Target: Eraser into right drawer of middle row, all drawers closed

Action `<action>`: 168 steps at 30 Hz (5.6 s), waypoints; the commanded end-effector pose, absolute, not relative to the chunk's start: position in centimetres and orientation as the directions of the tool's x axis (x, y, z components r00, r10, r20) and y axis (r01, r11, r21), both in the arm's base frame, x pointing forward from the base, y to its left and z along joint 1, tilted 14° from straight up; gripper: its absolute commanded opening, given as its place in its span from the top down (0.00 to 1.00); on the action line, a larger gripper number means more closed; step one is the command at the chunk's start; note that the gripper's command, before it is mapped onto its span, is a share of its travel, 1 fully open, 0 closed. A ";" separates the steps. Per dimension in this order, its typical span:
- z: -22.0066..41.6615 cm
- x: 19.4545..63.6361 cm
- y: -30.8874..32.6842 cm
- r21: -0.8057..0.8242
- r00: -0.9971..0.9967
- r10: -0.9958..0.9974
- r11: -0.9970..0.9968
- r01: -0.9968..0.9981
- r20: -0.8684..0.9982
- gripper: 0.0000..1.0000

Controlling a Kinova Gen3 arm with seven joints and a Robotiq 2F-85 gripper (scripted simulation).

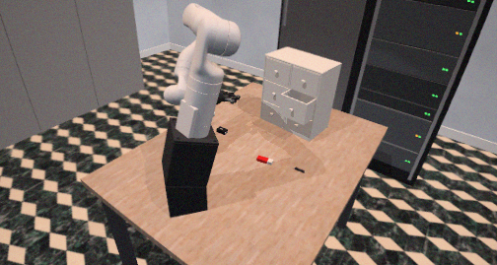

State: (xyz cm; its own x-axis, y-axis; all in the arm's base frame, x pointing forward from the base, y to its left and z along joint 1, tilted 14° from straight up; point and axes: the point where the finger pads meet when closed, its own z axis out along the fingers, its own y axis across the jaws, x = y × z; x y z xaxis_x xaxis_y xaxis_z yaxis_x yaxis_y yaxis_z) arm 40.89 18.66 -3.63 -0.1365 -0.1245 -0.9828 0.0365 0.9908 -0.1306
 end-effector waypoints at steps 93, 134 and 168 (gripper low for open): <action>-1.7 38.3 20.2 -0.126 -0.414 -0.101 0.991 0.035 -0.905 0.67; 1.3 34.7 20.7 -0.127 -0.770 -0.054 0.991 0.035 -0.635 0.67; 3.0 32.5 21.0 -0.127 -0.912 -0.020 0.991 0.035 -0.409 0.67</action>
State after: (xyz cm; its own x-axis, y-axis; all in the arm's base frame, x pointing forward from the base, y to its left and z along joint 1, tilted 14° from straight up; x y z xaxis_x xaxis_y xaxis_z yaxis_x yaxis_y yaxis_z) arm 32.04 20.94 2.59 -0.9131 -0.0334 -0.4064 0.0244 0.9904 -0.1361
